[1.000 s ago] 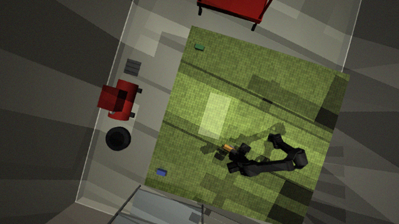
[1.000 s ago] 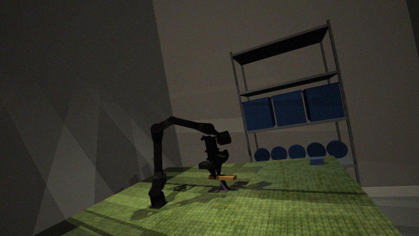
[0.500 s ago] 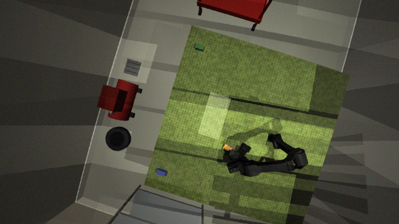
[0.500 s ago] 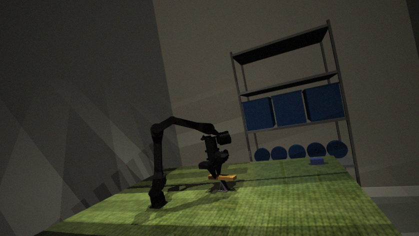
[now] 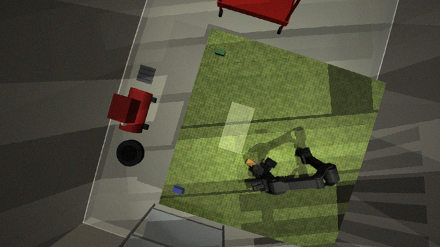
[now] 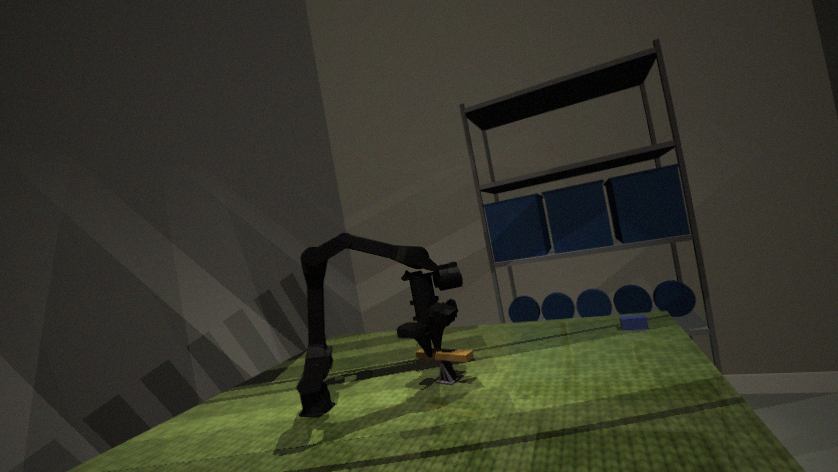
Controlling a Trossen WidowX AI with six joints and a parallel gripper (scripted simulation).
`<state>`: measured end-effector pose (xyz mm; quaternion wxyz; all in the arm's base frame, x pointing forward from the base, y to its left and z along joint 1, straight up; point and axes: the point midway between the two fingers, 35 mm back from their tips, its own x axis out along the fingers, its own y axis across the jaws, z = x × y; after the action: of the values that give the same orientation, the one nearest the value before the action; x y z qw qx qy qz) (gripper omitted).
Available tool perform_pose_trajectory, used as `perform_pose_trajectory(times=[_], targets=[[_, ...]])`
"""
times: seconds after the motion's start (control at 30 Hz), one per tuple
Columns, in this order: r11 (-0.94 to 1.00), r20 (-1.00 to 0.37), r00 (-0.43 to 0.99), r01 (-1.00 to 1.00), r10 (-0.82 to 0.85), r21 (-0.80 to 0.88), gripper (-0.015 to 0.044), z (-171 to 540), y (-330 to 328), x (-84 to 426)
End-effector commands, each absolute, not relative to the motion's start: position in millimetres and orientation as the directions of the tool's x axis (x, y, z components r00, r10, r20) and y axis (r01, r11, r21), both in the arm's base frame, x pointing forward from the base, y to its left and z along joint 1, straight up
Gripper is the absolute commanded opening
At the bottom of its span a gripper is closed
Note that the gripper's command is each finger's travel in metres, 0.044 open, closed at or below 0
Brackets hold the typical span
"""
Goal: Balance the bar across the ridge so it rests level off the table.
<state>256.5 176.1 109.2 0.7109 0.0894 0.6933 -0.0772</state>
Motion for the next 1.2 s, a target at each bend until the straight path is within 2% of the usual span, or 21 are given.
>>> perform_pose_trajectory(times=[0.0,0.93,1.13,1.17], targets=[[0.972,-1.0,0.027,0.234,0.014,0.02,0.0,109.2,176.1,256.5],[0.972,-1.0,0.027,0.234,0.014,0.02,0.0,109.2,176.1,256.5],[0.972,-1.0,0.027,0.234,0.014,0.02,0.0157,109.2,176.1,256.5],[0.972,-1.0,0.027,0.234,0.014,0.02,0.0167,109.2,176.1,256.5]])
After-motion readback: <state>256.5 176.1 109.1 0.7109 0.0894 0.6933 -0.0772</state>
